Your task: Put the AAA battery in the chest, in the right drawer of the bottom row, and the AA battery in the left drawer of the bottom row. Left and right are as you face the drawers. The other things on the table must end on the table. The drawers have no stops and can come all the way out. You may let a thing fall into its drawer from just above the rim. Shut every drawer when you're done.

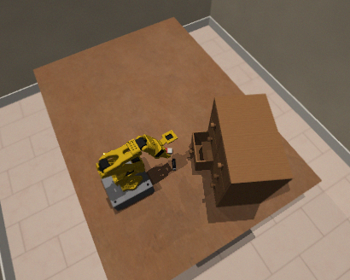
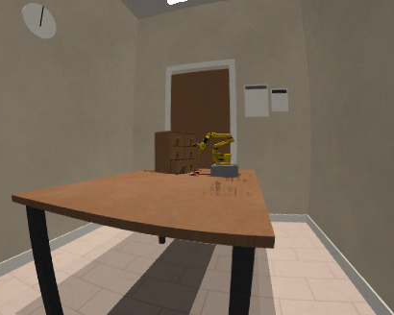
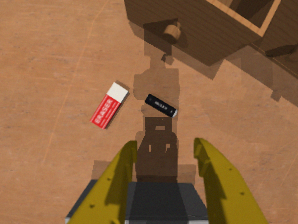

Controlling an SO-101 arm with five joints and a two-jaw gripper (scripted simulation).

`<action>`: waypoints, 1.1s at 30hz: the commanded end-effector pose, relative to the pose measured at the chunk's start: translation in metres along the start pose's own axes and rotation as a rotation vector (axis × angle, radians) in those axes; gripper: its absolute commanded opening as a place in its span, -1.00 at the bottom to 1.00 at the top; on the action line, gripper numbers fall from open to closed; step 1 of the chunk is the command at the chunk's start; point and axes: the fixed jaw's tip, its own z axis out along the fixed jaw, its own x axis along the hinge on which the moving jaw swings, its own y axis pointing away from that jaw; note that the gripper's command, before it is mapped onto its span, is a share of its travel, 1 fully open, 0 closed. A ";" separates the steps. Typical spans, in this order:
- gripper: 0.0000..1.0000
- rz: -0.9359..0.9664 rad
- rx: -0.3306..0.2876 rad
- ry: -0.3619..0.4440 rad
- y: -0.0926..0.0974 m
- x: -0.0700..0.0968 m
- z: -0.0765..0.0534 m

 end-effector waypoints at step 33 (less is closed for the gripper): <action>-0.57 0.015 0.029 -0.538 -0.003 -0.045 -0.140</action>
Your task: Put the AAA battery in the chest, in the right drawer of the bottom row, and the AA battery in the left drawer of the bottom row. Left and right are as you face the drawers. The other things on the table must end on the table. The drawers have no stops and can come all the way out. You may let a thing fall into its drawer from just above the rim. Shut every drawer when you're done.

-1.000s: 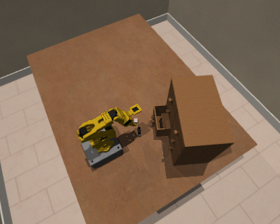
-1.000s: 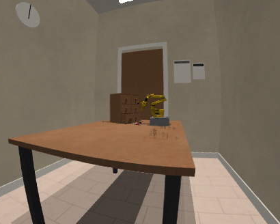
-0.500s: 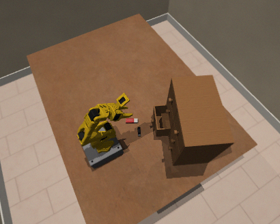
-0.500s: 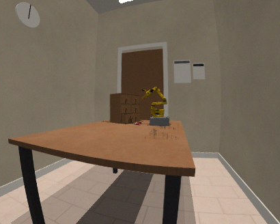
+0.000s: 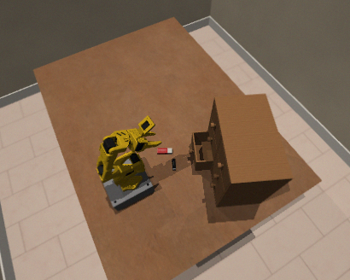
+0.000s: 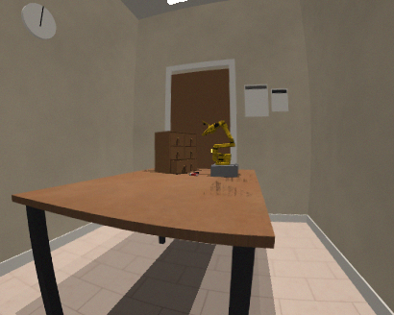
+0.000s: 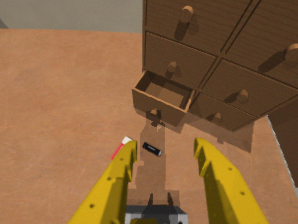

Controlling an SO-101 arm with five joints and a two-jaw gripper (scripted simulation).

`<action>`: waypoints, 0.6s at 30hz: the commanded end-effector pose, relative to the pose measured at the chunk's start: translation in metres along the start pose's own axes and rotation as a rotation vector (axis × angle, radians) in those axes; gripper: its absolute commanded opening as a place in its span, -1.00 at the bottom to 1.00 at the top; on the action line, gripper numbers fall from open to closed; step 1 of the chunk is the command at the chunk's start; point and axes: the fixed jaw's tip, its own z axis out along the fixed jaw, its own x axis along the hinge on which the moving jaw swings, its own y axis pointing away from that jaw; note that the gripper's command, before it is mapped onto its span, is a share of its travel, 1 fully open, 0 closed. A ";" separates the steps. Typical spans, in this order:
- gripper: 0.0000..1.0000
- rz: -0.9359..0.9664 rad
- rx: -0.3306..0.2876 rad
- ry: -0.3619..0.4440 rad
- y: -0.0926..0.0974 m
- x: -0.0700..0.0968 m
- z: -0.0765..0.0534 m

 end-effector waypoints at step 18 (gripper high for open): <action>-0.57 0.070 0.114 0.006 -0.016 0.000 -0.001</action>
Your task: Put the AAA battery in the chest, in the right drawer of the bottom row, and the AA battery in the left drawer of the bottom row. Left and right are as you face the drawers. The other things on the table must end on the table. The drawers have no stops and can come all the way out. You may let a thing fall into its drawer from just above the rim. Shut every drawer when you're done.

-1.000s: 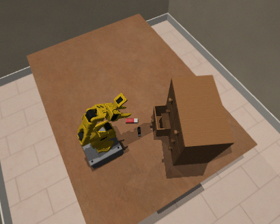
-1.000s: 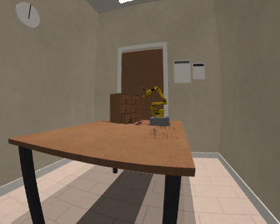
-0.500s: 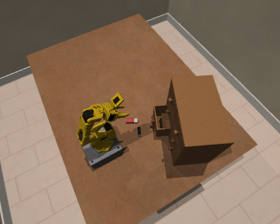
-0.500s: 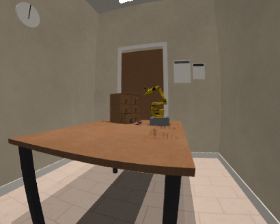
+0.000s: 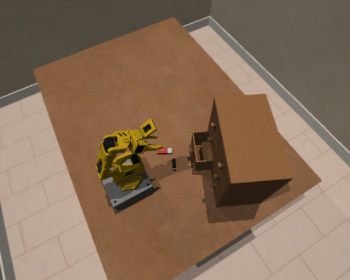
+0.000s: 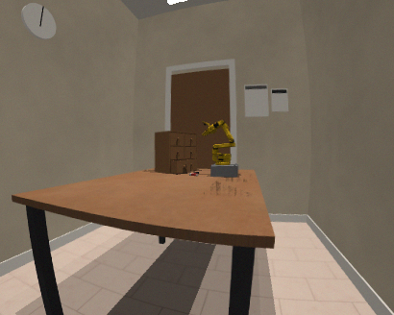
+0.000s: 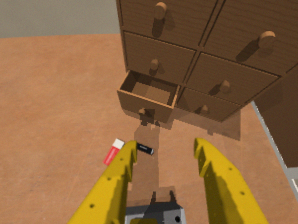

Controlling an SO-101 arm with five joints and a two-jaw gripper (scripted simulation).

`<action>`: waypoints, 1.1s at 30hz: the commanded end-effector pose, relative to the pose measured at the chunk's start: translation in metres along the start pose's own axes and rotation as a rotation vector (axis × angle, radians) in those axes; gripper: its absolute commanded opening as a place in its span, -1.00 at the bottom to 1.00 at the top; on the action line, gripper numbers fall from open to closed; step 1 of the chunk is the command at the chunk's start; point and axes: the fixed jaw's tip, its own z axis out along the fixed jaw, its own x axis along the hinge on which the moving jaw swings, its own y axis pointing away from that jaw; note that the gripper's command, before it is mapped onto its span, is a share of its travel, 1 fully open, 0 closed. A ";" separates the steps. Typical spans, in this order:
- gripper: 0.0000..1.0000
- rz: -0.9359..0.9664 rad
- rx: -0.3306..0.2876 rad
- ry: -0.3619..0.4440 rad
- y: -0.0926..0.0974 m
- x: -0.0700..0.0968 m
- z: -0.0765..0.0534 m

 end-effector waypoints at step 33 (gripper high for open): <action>-0.57 -0.901 -0.101 0.209 -0.005 0.010 0.041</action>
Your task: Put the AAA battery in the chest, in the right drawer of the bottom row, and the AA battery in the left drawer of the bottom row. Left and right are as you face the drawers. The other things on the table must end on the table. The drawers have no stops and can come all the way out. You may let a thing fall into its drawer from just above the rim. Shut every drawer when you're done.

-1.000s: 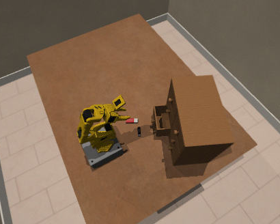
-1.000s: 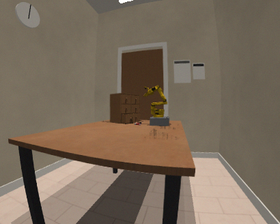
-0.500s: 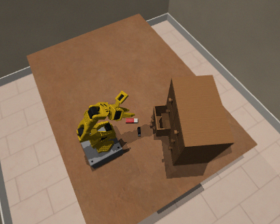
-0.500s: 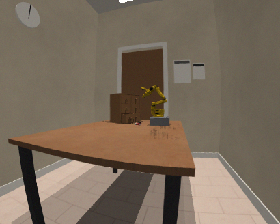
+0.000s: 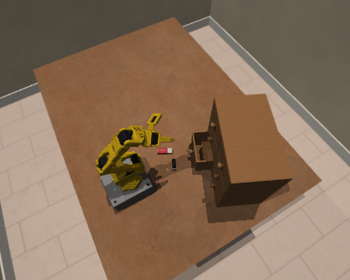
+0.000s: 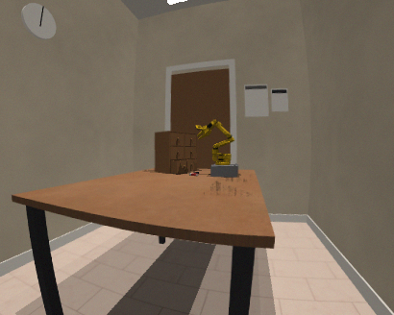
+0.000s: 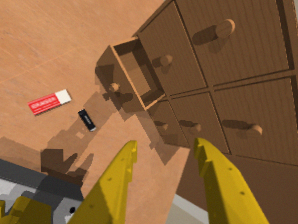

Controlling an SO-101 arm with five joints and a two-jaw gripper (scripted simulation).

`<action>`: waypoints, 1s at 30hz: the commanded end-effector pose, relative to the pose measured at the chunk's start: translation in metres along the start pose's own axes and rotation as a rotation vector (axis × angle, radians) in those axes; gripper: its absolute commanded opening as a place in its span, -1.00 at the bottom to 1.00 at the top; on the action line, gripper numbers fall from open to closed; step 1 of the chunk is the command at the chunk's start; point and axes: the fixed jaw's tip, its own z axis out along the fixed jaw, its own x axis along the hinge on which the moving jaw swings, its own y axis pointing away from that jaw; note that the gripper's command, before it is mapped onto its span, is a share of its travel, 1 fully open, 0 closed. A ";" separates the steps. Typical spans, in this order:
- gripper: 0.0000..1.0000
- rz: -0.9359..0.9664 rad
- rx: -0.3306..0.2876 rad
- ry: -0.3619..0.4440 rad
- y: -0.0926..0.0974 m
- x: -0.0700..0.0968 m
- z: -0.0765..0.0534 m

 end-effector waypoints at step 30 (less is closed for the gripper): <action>-0.57 -0.876 -0.219 0.066 0.004 0.014 0.044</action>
